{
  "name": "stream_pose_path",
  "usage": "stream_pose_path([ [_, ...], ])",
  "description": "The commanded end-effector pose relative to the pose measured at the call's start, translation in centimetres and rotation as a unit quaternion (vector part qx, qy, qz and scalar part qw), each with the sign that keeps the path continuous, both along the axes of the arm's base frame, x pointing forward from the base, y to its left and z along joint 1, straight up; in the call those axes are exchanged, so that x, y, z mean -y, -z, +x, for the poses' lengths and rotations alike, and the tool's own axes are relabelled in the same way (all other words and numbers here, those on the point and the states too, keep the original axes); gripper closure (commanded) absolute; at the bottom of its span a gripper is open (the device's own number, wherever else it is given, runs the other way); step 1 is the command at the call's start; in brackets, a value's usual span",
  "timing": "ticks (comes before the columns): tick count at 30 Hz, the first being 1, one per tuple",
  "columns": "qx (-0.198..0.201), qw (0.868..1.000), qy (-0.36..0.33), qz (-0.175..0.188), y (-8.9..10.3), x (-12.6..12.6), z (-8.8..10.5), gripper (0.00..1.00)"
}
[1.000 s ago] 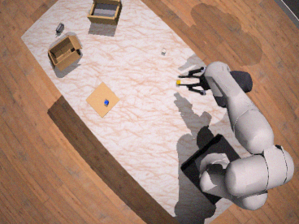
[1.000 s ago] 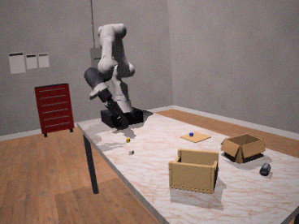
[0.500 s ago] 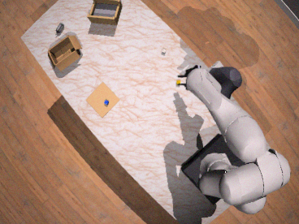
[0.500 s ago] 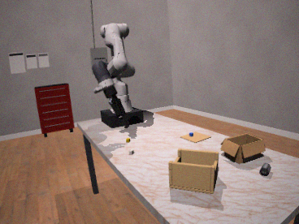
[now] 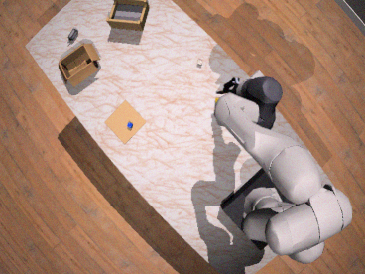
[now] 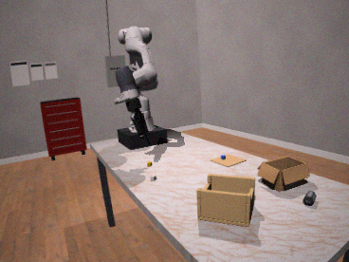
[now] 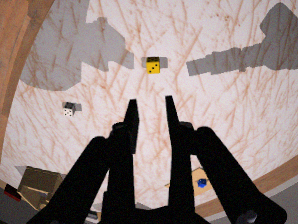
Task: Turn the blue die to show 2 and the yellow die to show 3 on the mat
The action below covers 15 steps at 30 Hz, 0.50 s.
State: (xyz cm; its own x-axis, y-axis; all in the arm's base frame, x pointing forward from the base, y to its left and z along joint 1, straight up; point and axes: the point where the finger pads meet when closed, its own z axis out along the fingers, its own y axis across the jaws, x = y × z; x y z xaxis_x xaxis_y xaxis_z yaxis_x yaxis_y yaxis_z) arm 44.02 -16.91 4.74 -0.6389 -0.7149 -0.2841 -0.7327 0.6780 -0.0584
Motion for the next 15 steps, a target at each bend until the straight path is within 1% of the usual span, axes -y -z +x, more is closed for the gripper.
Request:
stream_pose_path([
  [1, -0.052, 0.996, 0.070, -0.008, -0.25, 0.12, 0.31, 0.71],
  [7, -0.068, 0.995, 0.071, -0.027, -0.40, 0.05, 0.54, 0.71],
  [10, -0.070, 0.995, 0.072, -0.029, -0.42, 0.05, 0.57, 0.71],
  [11, -0.084, 0.993, 0.071, -0.042, -0.60, -0.21, 0.81, 0.71],
  [15, -0.095, 0.992, 0.071, -0.050, -0.75, -0.41, 0.96, 0.71],
])
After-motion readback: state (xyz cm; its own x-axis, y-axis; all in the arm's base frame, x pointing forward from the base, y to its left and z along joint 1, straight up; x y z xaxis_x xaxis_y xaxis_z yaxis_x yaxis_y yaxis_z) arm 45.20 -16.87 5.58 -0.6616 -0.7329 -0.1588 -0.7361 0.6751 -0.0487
